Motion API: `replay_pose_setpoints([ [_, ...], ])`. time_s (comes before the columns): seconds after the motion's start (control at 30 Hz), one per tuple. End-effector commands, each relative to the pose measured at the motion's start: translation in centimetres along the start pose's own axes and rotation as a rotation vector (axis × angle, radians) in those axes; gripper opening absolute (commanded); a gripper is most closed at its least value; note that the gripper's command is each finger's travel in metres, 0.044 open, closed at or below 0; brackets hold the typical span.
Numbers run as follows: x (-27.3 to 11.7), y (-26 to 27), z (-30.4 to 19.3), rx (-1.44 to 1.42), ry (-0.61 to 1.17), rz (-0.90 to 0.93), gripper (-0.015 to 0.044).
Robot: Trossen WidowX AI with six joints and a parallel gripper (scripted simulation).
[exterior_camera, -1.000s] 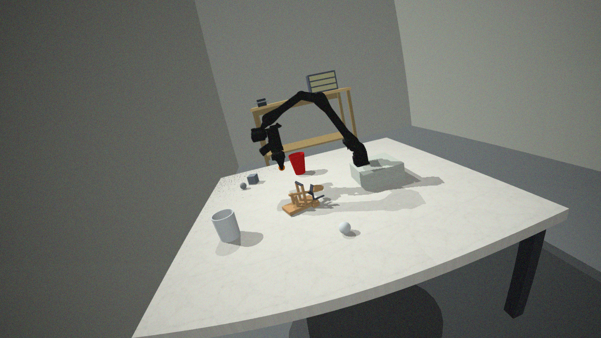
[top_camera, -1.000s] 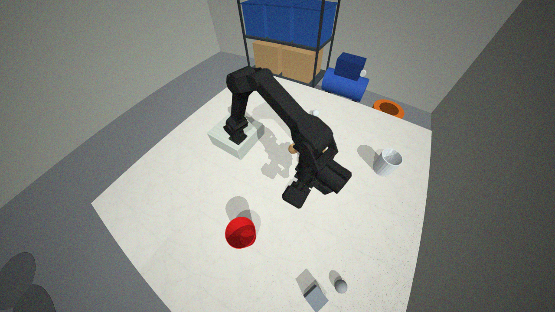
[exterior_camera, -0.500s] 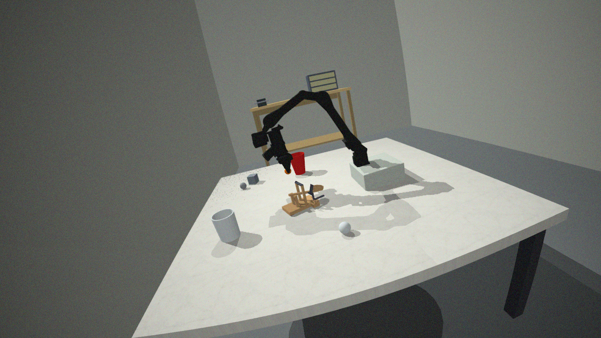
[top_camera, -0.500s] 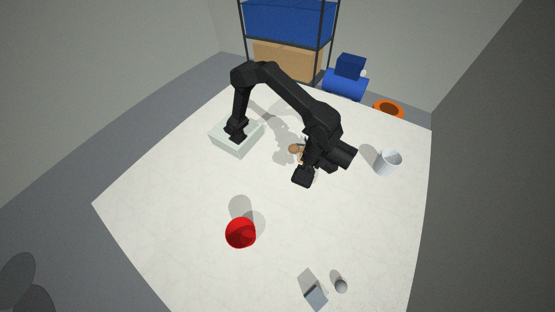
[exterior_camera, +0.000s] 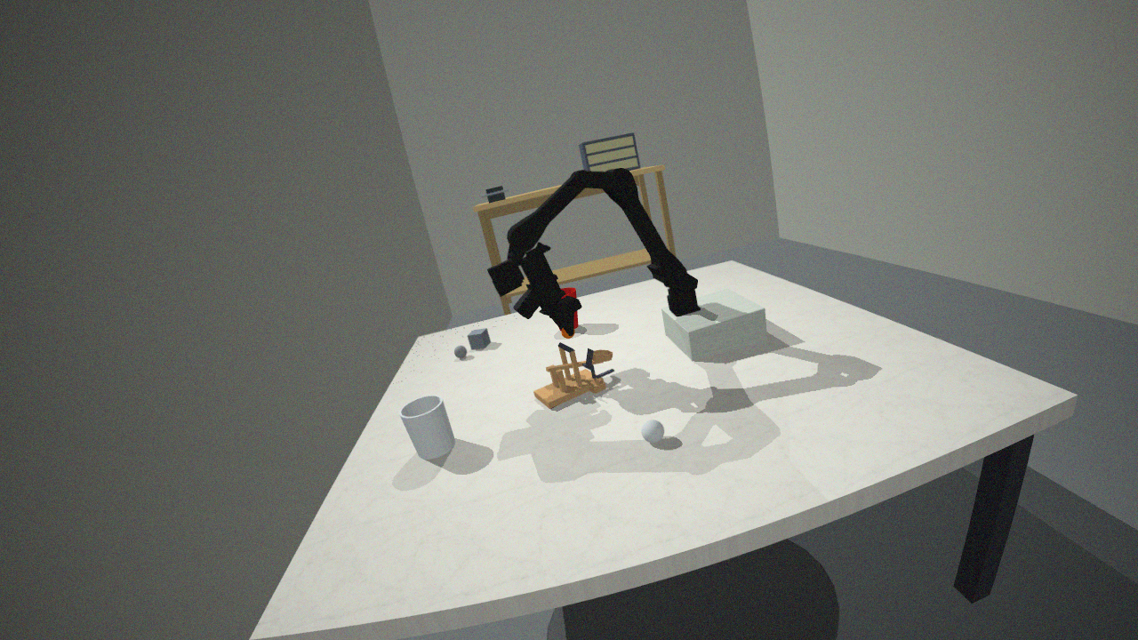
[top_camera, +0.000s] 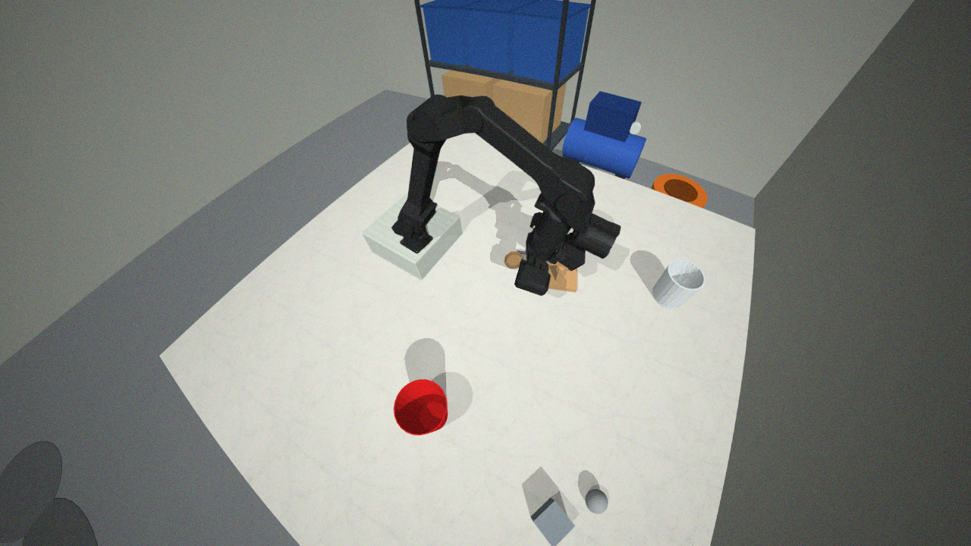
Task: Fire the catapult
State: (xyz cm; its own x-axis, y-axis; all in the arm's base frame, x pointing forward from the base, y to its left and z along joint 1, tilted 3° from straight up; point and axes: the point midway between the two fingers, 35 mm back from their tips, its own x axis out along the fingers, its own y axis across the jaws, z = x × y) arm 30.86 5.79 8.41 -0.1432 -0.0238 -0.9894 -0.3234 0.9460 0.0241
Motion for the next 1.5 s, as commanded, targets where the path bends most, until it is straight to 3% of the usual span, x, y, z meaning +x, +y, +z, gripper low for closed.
replay_pose_setpoints([
  [0.0, 0.5, 1.8, -1.0, -0.015, 0.032, -0.007, 0.0000],
  [0.37, 2.2, 6.5, -4.2, -0.078, 0.131, -0.038, 0.0000],
  [1.27, 4.5, 6.5, -3.5, -0.085, 0.119, -0.036, 0.0000],
  [1.47, 4.5, 6.5, -3.5, -0.085, 0.119, -0.036, 0.0158],
])
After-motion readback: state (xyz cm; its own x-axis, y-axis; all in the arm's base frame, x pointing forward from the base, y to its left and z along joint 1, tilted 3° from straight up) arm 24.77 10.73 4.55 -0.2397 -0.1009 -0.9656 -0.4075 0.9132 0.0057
